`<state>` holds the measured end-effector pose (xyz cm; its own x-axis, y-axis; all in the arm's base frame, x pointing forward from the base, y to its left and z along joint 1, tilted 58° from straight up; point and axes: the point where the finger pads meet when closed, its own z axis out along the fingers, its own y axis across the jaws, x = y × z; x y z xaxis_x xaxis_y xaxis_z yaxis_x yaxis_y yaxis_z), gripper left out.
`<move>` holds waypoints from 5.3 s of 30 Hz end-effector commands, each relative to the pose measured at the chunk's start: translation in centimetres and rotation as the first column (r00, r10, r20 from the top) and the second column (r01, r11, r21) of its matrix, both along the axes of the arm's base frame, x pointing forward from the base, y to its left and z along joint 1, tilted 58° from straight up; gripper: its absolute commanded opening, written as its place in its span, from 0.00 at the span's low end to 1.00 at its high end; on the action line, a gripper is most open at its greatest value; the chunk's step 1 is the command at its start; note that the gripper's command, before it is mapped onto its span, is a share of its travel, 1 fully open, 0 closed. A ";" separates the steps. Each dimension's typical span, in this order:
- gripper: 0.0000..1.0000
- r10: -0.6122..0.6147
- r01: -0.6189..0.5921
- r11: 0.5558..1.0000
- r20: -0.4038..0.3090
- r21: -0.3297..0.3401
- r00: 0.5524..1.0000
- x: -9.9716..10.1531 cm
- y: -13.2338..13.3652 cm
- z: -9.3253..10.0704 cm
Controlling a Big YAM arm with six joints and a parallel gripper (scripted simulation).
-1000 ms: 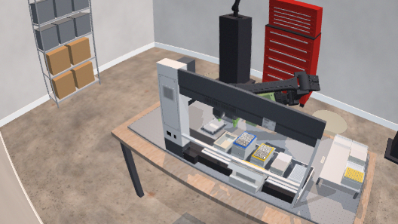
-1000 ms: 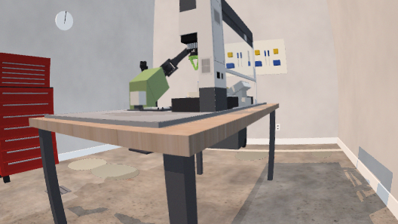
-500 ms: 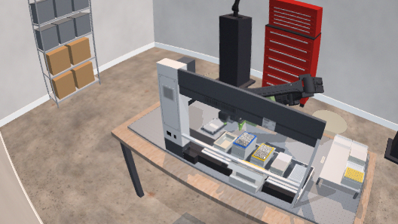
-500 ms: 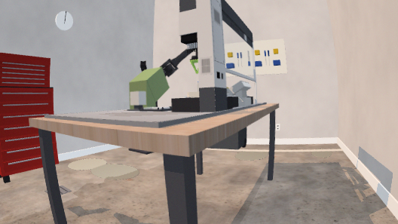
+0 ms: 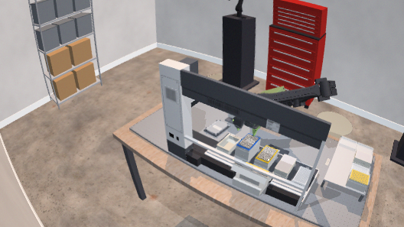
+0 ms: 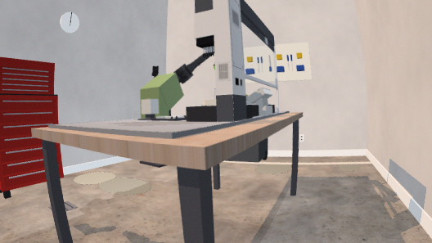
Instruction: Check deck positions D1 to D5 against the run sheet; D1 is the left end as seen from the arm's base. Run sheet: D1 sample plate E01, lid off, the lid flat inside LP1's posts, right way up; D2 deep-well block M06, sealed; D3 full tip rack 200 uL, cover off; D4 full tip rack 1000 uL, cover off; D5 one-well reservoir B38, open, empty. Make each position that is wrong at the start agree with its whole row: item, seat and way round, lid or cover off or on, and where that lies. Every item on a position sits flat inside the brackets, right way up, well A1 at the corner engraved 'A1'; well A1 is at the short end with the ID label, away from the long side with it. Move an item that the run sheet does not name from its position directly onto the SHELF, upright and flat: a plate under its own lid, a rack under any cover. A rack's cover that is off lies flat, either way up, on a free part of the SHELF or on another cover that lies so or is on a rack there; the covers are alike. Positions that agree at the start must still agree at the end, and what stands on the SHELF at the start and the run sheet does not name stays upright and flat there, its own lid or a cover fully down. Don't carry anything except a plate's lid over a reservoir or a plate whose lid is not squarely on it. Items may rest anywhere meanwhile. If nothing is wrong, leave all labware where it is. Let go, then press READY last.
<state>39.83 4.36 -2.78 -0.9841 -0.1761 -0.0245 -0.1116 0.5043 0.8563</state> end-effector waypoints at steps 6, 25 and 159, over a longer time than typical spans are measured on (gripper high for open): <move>1.00 -0.050 0.051 0.999 0.041 -0.017 0.998 1.9 -0.8 3.7; 1.00 -0.023 0.024 1.000 0.034 -0.014 0.999 1.4 0.1 3.0; 1.00 -0.022 0.022 1.000 0.031 -0.006 0.999 -1.7 13.2 24.4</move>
<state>37.47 18.00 20.53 -0.9842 -0.1737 -0.0336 -0.1193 0.5119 0.8507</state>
